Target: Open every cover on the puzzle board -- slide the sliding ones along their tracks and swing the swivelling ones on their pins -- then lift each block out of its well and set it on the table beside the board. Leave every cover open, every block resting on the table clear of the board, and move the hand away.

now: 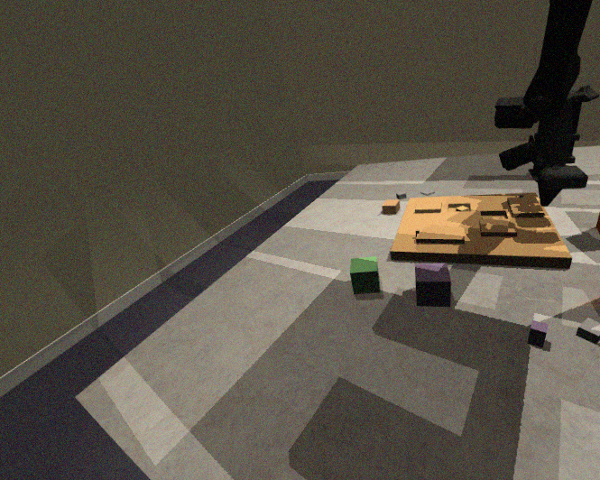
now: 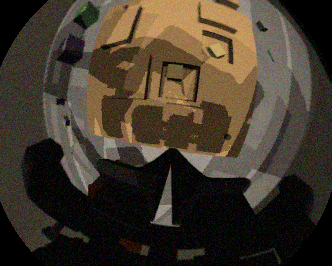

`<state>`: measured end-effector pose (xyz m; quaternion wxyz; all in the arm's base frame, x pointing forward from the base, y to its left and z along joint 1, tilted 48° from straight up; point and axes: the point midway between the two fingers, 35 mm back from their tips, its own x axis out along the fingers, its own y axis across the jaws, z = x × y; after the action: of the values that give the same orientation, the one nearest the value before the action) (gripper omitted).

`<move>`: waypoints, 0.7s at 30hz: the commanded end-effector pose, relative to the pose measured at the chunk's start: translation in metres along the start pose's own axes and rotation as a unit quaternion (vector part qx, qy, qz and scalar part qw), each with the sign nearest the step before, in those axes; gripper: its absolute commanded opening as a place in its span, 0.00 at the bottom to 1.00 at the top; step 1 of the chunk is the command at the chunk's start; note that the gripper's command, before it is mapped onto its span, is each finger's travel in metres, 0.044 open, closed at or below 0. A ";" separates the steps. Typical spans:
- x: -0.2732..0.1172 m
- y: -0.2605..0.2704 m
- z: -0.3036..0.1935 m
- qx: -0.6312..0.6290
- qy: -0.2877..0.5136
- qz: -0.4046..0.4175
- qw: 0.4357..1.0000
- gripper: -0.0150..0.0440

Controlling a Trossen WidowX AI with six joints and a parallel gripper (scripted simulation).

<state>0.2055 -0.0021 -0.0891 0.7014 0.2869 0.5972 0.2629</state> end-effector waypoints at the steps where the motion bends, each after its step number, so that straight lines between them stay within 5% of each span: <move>1: 0.007 0.002 -0.005 0.007 0.005 0.006 1.000 0.25; 21: 0.018 0.004 -0.007 0.006 0.006 0.008 1.000 0.25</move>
<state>0.2063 0.0052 -0.0943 0.7032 0.2991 0.5915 0.2571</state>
